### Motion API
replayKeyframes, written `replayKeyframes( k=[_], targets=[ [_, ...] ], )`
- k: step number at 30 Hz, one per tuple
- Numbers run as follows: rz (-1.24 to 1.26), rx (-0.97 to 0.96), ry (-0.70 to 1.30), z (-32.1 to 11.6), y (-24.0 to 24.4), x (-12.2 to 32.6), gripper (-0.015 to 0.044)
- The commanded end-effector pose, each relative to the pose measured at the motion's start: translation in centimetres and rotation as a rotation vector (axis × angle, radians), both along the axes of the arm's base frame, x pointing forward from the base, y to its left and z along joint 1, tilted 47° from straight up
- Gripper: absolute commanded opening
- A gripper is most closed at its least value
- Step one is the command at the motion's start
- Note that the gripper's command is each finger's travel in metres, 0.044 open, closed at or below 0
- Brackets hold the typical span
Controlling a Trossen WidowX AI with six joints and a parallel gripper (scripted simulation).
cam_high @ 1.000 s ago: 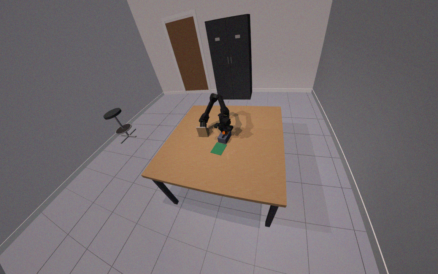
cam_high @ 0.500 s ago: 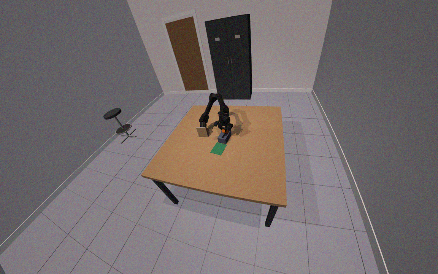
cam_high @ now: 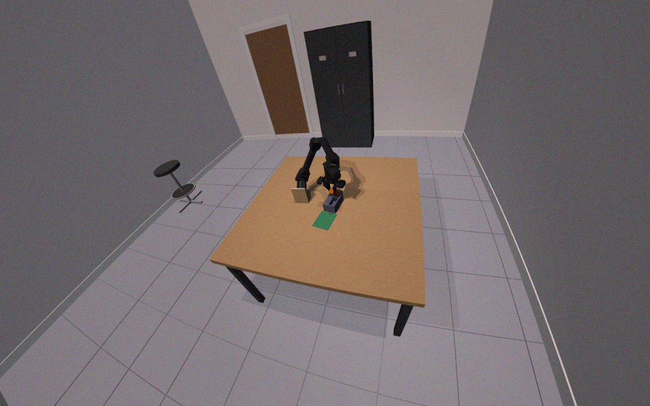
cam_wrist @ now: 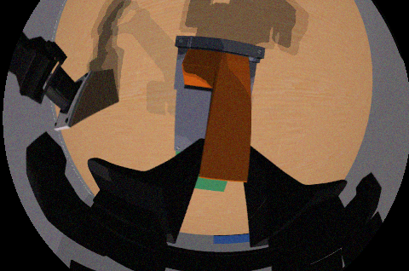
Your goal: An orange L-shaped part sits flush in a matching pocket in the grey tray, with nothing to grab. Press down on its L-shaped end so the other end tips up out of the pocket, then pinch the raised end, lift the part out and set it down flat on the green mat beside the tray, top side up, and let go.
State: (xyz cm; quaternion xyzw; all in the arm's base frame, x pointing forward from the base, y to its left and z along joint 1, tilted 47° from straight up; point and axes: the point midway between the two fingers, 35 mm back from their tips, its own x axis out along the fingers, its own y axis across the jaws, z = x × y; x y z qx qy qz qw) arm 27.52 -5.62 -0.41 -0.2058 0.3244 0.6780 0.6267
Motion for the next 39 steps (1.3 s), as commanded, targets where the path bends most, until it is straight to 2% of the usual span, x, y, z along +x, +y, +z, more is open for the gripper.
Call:
replayKeyframes(
  k=[1,18,39],
  targets=[
    [0.003,-0.008,-0.01,0.5,-0.7,0.2,0.0],
    [0.003,-0.008,-0.009,1.2,-1.9,0.3,0.0],
    [0.003,-0.014,-0.01,-6.5,-9.4,-2.2,0.0]
  ],
)
